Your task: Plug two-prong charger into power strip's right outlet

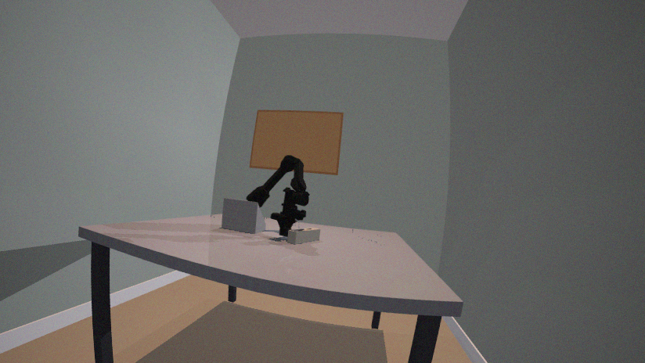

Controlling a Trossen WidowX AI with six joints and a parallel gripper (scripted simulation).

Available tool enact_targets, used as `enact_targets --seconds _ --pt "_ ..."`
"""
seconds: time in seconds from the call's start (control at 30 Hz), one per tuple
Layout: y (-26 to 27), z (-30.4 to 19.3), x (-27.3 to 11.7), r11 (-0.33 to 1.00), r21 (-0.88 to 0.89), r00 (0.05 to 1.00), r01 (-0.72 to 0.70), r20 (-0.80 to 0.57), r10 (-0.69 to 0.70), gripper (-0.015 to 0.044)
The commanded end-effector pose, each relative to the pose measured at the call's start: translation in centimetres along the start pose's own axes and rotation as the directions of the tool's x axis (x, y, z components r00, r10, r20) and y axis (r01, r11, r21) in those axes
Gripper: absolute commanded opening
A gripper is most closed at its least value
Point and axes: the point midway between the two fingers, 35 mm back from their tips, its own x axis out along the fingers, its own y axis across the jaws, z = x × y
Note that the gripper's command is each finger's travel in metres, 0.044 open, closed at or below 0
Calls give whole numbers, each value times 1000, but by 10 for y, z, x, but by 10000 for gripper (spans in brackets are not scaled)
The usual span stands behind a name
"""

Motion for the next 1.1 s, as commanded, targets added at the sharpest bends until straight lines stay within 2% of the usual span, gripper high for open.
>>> enact_targets --seconds 0.0,1.07 --pt "-1 4 0 1000 12 1000 -1 -3 1 0" --pt "-3 25 1 999 38 1000 -4 -2 4 0"
